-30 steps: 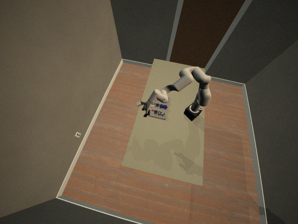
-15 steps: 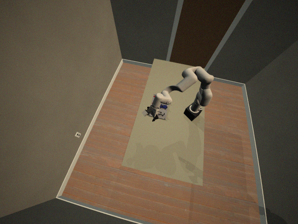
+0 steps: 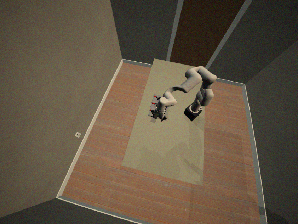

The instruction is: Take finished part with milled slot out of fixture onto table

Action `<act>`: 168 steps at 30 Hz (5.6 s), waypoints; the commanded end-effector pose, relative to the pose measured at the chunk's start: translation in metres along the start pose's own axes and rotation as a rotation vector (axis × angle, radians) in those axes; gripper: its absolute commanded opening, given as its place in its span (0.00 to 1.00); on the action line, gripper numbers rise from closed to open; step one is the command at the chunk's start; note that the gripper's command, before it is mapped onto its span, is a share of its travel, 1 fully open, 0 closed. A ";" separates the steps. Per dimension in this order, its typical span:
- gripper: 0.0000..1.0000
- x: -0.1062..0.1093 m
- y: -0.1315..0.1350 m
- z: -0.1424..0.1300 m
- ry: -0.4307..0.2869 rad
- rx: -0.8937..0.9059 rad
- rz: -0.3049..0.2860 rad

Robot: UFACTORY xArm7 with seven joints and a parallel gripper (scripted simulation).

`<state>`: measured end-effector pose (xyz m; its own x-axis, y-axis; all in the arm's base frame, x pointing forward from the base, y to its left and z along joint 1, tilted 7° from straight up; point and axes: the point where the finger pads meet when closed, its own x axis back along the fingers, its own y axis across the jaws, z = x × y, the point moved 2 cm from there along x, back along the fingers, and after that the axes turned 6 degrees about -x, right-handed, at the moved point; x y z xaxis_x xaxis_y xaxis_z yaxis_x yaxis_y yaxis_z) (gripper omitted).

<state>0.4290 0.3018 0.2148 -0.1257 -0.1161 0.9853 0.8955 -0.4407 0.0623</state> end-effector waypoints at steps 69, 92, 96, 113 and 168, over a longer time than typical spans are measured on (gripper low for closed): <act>1.00 0.008 -0.032 -0.032 -0.196 0.300 -0.019; 1.00 0.006 -0.029 -0.036 -0.196 0.260 -0.023; 1.00 -0.001 -0.019 -0.050 -0.196 0.124 -0.037; 1.00 -0.024 0.016 -0.107 -0.185 -0.388 -0.088; 0.00 -0.054 0.049 -0.212 -0.133 -1.273 -0.162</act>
<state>0.3878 0.0972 0.1293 -0.0810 0.0759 0.9938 -0.1703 -0.9835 0.0613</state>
